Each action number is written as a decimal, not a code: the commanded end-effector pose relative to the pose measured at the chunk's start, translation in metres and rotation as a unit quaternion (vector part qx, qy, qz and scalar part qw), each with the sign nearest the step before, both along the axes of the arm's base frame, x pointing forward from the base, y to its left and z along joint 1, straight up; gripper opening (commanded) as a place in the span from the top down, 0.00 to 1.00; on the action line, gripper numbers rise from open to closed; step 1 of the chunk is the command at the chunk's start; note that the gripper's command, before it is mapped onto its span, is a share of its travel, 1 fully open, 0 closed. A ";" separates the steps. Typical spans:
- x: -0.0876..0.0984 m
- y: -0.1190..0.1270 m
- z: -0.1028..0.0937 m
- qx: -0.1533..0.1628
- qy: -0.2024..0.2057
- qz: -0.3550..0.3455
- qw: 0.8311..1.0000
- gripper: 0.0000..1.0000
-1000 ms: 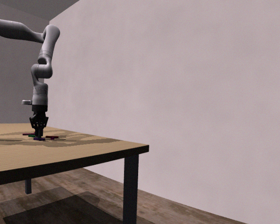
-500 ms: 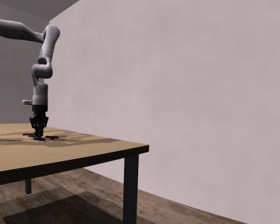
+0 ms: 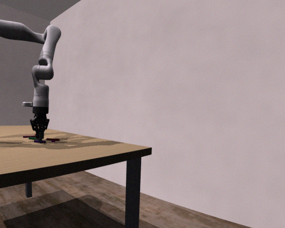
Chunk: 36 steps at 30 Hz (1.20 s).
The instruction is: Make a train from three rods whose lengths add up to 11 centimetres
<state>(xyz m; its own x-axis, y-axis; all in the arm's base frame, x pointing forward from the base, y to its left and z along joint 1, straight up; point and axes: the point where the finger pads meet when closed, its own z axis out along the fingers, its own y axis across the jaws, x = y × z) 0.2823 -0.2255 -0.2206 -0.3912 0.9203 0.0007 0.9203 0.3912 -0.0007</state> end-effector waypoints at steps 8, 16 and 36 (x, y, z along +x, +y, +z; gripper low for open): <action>0.001 0.000 0.001 0.000 -0.001 0.000 1.000 0.76; 0.001 0.000 0.001 0.000 -0.001 0.000 1.000 0.76; 0.001 0.000 -0.007 0.000 -0.001 0.000 1.000 0.76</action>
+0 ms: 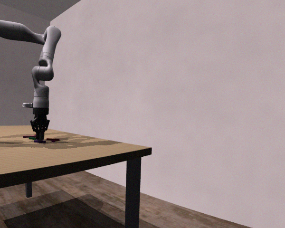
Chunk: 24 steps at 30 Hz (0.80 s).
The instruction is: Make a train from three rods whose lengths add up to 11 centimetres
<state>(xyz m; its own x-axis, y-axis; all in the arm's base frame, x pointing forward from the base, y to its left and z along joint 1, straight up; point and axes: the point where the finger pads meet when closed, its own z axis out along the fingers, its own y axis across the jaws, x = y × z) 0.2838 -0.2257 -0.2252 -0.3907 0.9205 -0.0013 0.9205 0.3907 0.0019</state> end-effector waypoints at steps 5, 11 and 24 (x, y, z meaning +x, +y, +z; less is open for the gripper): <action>-0.001 0.000 -0.007 0.000 0.001 0.000 1.000 0.76; -0.001 0.000 -0.010 0.000 0.001 0.000 1.000 0.76; -0.001 0.000 -0.012 0.000 0.001 0.000 1.000 0.76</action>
